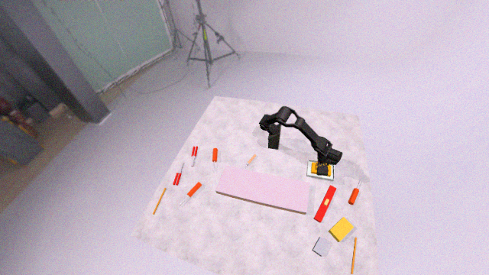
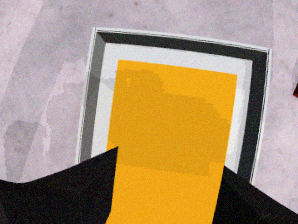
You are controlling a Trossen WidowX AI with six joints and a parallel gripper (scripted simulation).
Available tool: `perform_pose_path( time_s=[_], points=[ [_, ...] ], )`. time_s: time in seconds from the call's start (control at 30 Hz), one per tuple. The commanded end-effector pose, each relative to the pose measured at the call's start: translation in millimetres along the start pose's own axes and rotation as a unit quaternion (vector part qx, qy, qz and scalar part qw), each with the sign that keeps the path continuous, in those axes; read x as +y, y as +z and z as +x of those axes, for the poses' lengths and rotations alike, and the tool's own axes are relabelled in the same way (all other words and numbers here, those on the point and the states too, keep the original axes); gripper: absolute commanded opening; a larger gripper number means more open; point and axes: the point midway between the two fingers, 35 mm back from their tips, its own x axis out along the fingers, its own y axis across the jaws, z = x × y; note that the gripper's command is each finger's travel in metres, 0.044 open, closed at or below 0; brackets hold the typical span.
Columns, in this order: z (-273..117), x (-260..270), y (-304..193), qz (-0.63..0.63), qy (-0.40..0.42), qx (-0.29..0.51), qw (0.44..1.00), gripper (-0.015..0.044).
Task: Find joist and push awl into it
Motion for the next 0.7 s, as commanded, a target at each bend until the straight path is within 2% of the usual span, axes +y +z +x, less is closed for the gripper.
perform_pose_path(
  time_s=[0.0,0.07,0.47,0.6,0.67],
  points=[
    [4,0,-1,-0.001,-0.002,0.001,1.0,0.0],
    [4,0,-1,-0.001,-0.002,0.001,1.0,0.0],
    [2,1,-1,-0.001,0.001,0.001,1.0,0.0315],
    [-22,-1,9,-0.001,0.001,0.0,1.0,0.042],
    [-46,-1,16,-0.001,0.001,0.0,1.0,0.044]
  ],
)
